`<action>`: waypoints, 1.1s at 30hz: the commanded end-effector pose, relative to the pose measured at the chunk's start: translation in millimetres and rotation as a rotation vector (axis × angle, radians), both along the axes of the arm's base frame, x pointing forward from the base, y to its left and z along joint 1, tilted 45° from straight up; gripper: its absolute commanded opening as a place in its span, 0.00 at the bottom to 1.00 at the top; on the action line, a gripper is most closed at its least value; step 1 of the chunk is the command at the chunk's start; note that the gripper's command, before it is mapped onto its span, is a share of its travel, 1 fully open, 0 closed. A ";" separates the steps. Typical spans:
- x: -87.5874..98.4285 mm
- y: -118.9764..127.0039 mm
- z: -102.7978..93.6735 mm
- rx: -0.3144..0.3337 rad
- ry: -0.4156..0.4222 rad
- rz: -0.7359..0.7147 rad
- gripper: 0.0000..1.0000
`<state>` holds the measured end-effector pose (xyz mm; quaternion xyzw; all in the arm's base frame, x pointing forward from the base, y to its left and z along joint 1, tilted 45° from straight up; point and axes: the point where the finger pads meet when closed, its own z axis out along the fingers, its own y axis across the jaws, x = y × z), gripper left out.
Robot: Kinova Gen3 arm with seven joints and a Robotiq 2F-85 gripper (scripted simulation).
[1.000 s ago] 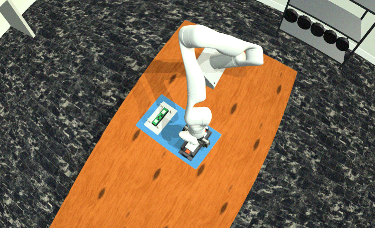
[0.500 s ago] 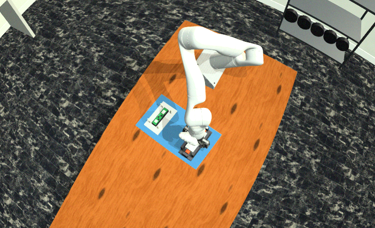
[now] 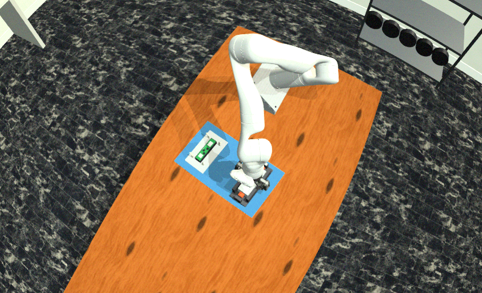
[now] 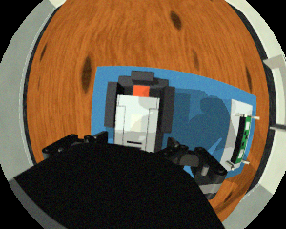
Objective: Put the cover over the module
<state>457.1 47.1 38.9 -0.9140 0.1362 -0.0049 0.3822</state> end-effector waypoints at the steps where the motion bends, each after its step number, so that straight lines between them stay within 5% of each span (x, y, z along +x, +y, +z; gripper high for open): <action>1: 0.4 -0.8 0.4 -0.001 -0.001 -0.002 1.00; 4: 0.4 -0.8 0.4 -0.001 -0.001 -0.002 1.00; 5: 0.4 -0.8 0.4 -0.001 -0.001 -0.001 0.70; 33: 0.4 -0.8 0.4 -0.001 -0.001 -0.001 0.70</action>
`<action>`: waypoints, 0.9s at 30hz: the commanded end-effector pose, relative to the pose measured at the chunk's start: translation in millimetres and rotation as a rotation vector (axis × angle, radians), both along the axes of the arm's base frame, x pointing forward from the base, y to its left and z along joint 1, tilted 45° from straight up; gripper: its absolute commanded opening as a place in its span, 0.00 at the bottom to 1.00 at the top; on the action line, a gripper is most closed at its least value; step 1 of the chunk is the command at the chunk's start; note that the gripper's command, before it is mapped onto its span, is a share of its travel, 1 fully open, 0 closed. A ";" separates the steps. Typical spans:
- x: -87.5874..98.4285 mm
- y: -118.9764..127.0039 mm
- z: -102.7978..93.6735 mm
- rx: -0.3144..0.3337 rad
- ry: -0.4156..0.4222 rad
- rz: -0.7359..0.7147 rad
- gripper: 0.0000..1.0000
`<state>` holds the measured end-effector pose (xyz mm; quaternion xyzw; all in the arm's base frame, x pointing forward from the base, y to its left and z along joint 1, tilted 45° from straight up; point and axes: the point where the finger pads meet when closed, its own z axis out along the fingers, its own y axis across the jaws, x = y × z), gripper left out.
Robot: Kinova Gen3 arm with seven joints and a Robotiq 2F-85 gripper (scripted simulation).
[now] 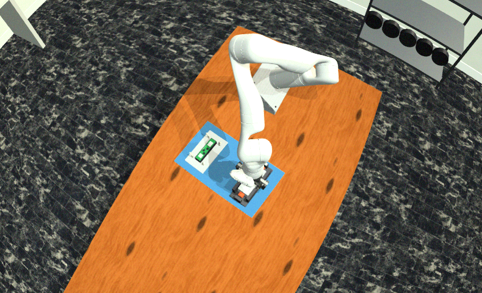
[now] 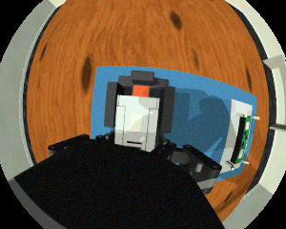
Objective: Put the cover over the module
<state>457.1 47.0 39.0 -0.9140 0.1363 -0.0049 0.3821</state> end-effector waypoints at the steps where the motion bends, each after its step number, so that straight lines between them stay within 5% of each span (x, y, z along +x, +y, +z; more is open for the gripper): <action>1: 0.4 -0.7 0.4 -0.001 -0.001 -0.001 0.70; 5: 0.4 -0.7 0.4 -0.001 -0.001 -0.001 0.70; 6: 0.4 -0.7 0.4 -0.001 -0.001 -0.001 0.00; 27: 0.7 -0.7 1.1 0.000 -0.002 -0.002 0.00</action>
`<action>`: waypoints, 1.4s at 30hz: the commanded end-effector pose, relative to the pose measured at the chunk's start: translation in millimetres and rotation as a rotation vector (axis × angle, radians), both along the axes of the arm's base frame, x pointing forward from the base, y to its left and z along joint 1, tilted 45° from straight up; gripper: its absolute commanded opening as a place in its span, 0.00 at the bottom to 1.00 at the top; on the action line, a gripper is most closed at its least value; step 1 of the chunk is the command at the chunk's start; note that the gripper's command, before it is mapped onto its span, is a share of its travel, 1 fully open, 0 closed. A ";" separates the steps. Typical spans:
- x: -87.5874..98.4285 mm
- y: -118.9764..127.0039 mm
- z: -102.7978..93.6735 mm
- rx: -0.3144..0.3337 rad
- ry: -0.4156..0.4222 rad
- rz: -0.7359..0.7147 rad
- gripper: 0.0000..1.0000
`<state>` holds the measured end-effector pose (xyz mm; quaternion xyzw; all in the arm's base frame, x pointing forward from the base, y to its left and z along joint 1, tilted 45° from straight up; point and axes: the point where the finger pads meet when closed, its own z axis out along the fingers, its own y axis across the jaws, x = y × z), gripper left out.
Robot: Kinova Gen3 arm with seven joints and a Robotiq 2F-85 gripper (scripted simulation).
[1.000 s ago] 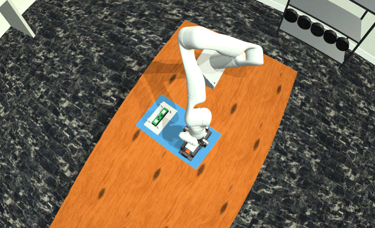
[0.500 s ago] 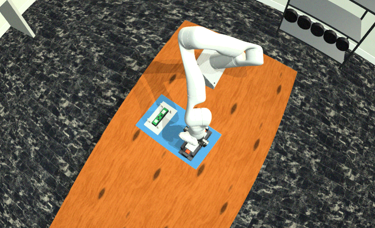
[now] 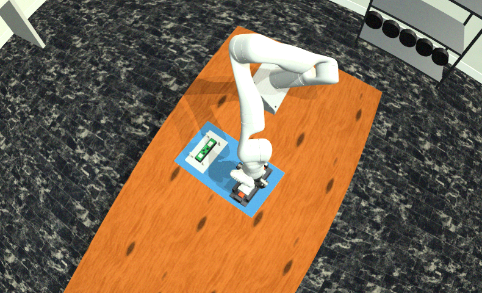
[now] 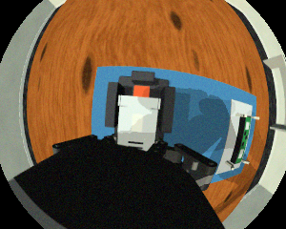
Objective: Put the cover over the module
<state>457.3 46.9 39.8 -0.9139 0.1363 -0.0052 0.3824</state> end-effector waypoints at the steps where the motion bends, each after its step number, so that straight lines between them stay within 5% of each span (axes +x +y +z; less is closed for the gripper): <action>1: 0.5 -0.7 0.2 -0.001 -0.001 -0.001 0.00; 29: 0.4 -0.7 0.4 -0.001 -0.001 -0.001 0.00; 42: -3.0 -21.6 21.7 -0.001 -0.001 -0.001 0.00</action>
